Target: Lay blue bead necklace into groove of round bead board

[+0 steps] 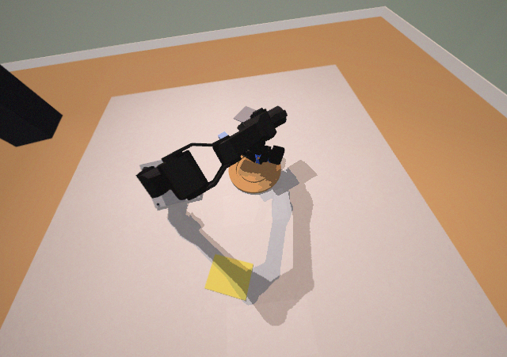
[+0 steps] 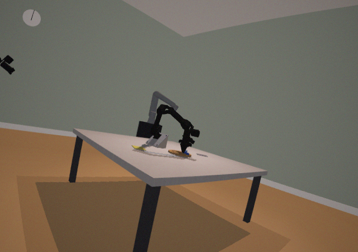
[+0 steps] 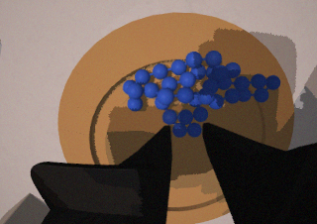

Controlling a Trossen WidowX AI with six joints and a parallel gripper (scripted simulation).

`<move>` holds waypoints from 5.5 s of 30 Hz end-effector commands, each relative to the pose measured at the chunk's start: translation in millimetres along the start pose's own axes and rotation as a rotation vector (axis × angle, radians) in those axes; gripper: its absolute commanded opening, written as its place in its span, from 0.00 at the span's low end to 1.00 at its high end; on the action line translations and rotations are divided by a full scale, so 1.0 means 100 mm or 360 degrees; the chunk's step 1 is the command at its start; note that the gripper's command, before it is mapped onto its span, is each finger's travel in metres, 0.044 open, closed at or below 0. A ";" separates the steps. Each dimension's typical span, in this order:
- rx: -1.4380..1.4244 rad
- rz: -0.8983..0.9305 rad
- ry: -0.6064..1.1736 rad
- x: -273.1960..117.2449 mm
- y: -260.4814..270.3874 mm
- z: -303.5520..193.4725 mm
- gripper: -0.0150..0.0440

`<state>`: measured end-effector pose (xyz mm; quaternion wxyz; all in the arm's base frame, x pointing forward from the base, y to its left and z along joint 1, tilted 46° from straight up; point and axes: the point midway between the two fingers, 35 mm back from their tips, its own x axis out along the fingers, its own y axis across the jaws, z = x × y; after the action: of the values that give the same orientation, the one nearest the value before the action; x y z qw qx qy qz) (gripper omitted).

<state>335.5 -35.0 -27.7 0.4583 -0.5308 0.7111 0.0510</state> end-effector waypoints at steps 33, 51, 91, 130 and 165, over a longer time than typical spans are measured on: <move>0.0002 0.0000 0.0000 0.00 0.00 0.00 0.25; -0.0008 -0.0001 0.0009 -0.06 0.03 -0.08 0.25; -0.0008 -0.0001 0.0009 -0.06 0.03 -0.09 1.00; 0.2196 -0.0004 0.0004 -0.44 -0.11 0.26 0.90; 0.2198 -0.0005 -0.0001 -0.13 -0.12 0.26 0.90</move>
<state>363.5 -10.4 -22.0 0.6956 -0.1137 0.5770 -0.4126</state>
